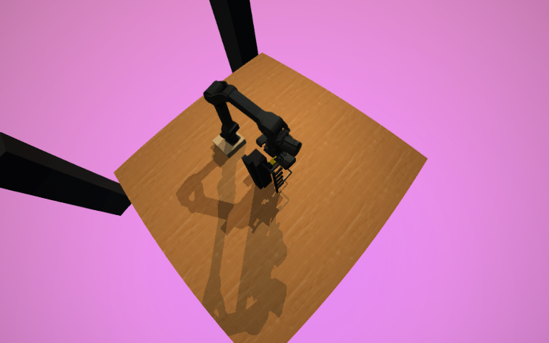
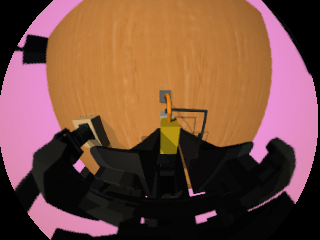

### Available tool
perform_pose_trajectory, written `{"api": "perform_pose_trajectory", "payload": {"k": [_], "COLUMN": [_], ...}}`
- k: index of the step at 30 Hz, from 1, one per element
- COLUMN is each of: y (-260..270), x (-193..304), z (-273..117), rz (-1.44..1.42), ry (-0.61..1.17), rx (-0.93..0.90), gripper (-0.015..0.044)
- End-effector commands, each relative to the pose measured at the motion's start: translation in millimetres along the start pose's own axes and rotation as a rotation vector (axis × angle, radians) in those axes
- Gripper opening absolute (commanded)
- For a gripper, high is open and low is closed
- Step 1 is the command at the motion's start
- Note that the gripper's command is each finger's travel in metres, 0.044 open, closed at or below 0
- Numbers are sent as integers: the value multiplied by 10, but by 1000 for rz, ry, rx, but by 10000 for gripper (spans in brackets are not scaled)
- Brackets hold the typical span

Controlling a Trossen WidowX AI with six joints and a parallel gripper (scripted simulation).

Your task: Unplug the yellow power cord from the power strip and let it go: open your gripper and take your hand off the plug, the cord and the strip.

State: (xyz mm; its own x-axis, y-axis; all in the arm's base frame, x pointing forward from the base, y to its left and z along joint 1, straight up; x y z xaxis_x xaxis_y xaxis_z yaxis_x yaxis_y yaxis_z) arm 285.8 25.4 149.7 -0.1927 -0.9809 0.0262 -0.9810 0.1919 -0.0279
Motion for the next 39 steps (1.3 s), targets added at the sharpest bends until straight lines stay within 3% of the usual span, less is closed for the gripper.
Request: {"api": "perform_pose_trajectory", "payload": {"k": [1, 32, 39], "y": [12, 94, 113], "x": [-176, -660, -555], "z": [-32, -116, -58], "rz": [-14, -16, -17], "ry": [-38, -40, -39], "rx": [1, 2, 2], "gripper": [0, 0, 184]}}
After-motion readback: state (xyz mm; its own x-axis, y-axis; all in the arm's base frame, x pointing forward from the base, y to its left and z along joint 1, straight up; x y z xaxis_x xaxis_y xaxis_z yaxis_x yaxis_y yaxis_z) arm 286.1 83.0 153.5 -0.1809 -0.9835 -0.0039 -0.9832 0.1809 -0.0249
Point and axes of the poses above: the point midway between the two fingers, 35 mm back from their tips, its own z axis out along the fingers, its own y axis across the jaws, x = y × z, the point moved 4 cm from there along -z, back along the fingers, and after that the axes turned 4 degrees about z, right-handed, at the moved point
